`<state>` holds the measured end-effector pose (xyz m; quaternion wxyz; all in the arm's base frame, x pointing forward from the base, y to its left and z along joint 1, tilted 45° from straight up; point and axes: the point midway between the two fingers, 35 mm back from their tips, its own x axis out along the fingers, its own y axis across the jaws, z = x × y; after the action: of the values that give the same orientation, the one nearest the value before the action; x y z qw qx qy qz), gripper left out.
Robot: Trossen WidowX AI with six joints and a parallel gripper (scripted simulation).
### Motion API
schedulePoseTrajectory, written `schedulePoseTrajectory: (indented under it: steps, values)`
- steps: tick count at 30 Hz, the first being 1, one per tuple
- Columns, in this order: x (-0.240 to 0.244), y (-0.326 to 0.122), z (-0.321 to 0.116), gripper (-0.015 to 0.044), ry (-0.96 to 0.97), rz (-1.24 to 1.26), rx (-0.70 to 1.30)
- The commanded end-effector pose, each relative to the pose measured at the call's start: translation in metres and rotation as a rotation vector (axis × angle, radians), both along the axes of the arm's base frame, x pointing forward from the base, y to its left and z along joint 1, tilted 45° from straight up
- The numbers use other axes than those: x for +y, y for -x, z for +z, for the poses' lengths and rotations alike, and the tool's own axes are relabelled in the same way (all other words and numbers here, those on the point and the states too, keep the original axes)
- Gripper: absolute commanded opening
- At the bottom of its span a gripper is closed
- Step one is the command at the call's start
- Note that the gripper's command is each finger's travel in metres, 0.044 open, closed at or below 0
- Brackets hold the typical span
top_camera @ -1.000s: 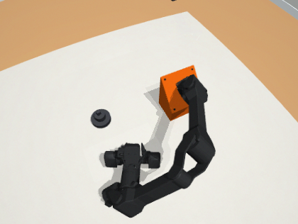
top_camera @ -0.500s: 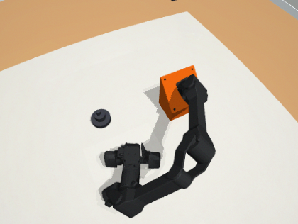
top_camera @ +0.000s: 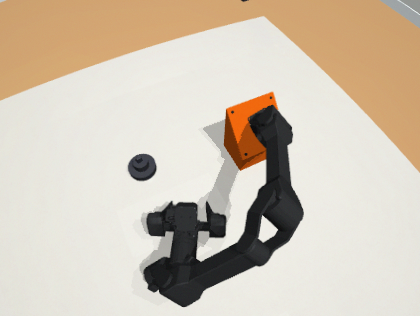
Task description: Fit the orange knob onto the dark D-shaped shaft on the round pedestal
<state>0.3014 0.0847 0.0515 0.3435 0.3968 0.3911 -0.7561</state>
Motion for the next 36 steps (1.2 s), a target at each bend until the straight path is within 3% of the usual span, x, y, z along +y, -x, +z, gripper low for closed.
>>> schedulePoseTrajectory:
  steps: [1, 7, 13, 18, 24, 36]
  values:
    - [-0.006, 0.000, 0.006, 0.0440, -0.003, 0.002, -0.012]
    - [-0.055, 0.013, 0.056, 0.0440, -0.017, 0.018, -0.105]
    - [-0.057, 0.014, 0.056, 0.0440, -0.033, 0.009, -0.108]
    - [-0.057, 0.019, 0.049, 0.0440, -0.455, -0.204, -0.209]
    - [-0.067, 0.009, 0.071, 0.0440, -0.934, -0.370, -0.520]
    - [-0.068, 0.009, 0.072, 0.0440, -0.947, -0.373, -0.533]
